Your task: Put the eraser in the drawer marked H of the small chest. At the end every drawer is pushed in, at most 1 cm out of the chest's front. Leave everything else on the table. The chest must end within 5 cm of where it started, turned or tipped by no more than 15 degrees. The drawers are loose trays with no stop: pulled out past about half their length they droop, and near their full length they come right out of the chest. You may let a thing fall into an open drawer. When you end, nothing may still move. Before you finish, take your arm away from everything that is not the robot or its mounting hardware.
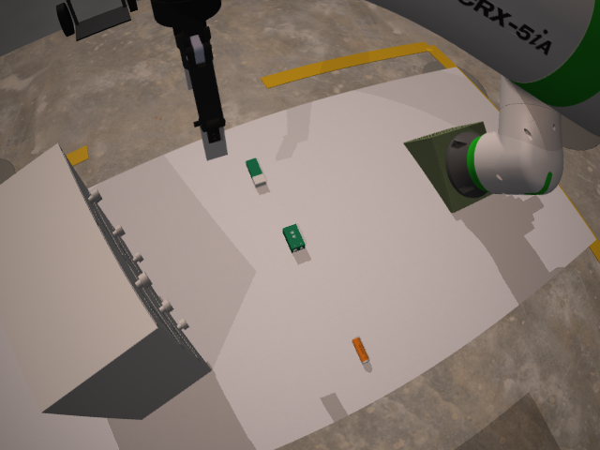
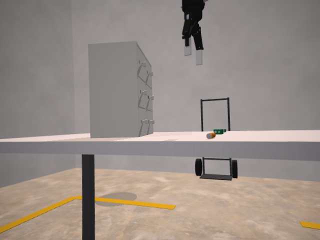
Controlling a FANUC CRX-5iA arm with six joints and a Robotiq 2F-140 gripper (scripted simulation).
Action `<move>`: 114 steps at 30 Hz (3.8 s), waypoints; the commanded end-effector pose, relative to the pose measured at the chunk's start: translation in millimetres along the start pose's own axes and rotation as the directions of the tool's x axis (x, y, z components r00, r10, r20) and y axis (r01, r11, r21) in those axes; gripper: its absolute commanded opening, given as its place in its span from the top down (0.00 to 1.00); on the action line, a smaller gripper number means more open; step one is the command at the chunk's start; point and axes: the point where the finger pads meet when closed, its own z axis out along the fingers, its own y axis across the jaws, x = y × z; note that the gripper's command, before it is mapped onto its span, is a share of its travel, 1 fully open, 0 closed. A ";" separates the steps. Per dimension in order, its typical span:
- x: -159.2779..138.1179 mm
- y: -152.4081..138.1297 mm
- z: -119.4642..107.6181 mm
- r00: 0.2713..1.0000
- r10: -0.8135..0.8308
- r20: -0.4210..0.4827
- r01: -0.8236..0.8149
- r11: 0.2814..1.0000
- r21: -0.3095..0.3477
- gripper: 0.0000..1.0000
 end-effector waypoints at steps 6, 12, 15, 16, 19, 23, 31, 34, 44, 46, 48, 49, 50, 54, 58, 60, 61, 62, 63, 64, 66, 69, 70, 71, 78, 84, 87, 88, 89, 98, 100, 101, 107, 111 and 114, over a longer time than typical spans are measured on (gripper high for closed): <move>6.8 -11.0 26.5 0.886 0.464 -0.003 -0.464 0.886 0.003 0.00; 9.2 -16.6 40.3 0.735 0.678 -0.001 -0.678 0.735 0.009 0.00; 10.0 -18.7 45.5 0.640 0.769 0.000 -0.769 0.640 0.012 0.00; 10.2 -19.3 47.0 0.605 0.796 0.001 -0.796 0.605 0.013 0.00; 10.4 -19.8 48.3 0.570 0.822 0.002 -0.822 0.570 0.014 0.00; 10.9 -21.5 52.4 0.350 0.937 0.005 -0.937 0.350 0.019 0.00; 11.2 -22.7 55.4 0.005 1.000 0.011 -1.000 0.005 0.023 0.00; 11.2 -22.7 55.5 -0.126 0.992 0.013 -0.992 -0.127 0.023 0.00; 12.5 -23.1 56.8 -0.523 0.852 0.021 -0.852 -0.524 0.023 0.00; 13.6 -23.5 58.0 -0.596 0.803 0.025 -0.802 -0.596 0.024 0.00; 15.1 -23.9 59.5 -0.664 0.747 0.033 -0.747 -0.665 0.024 0.00; 16.0 -24.2 60.5 -0.696 0.717 0.039 -0.717 -0.697 0.025 0.00; 17.0 -24.6 61.6 -0.727 0.685 0.046 -0.685 -0.728 0.025 0.00; 19.5 -25.4 64.1 -0.832 0.549 0.073 -0.549 -0.835 0.024 0.00; 25.9 -27.5 70.9 -0.898 0.413 0.151 -0.415 -0.910 0.020 0.00; 29.9 -28.8 75.0 -0.913 0.345 0.218 -0.350 -0.937 0.017 0.00; 32.1 -29.5 77.3 -0.909 0.333 0.250 -0.340 -0.940 0.016 0.00; 34.3 -30.2 79.7 -0.902 0.331 0.278 -0.340 -0.940 0.017 0.00; 36.8 -31.1 82.3 -0.893 0.329 0.308 -0.340 -0.940 0.017 0.00; 39.3 -31.9 84.9 -0.883 0.326 0.338 -0.340 -0.940 0.017 0.00; 44.8 -33.7 90.7 -0.859 0.318 0.402 -0.340 -0.940 0.017 0.00; 50.6 -35.6 96.8 -0.828 0.309 0.468 -0.340 -0.940 0.018 0.00; 50.6 -35.6 96.8 -0.828 0.309 0.468 -0.340 -0.940 0.018 0.00; 53.5 -36.5 99.8 -0.811 0.303 0.500 -0.340 -0.940 0.018 0.00; 71.6 -42.5 118.8 -0.682 0.261 0.683 -0.341 -0.940 0.019 0.00; 84.1 -46.6 131.9 -0.572 0.224 0.789 -0.341 -0.940 0.020 0.00; 85.9 -47.2 133.8 -0.554 0.218 0.803 -0.341 -0.940 0.020 0.00; 87.6 -47.8 135.6 -0.538 0.213 0.816 -0.341 -0.940 0.020 0.00; 89.3 -48.3 137.3 -0.521 0.207 0.828 -0.341 -0.940 0.020 0.00; 101.0 -52.1 149.7 -0.400 0.165 0.901 -0.341 -0.940 0.021 0.00; 102.8 -52.8 151.6 -0.380 0.158 0.911 -0.341 -0.940 0.021 0.00; 103.6 -53.0 152.4 -0.372 0.155 0.915 -0.341 -0.940 0.021 0.00; 106.1 -53.9 155.1 -0.344 0.146 0.927 -0.341 -0.940 0.021 0.00; 107.5 -54.2 156.4 -0.329 0.141 0.934 -0.340 -0.940 0.022 0.00; 107.9 -54.3 156.8 -0.324 0.139 0.936 -0.340 -0.940 0.022 0.00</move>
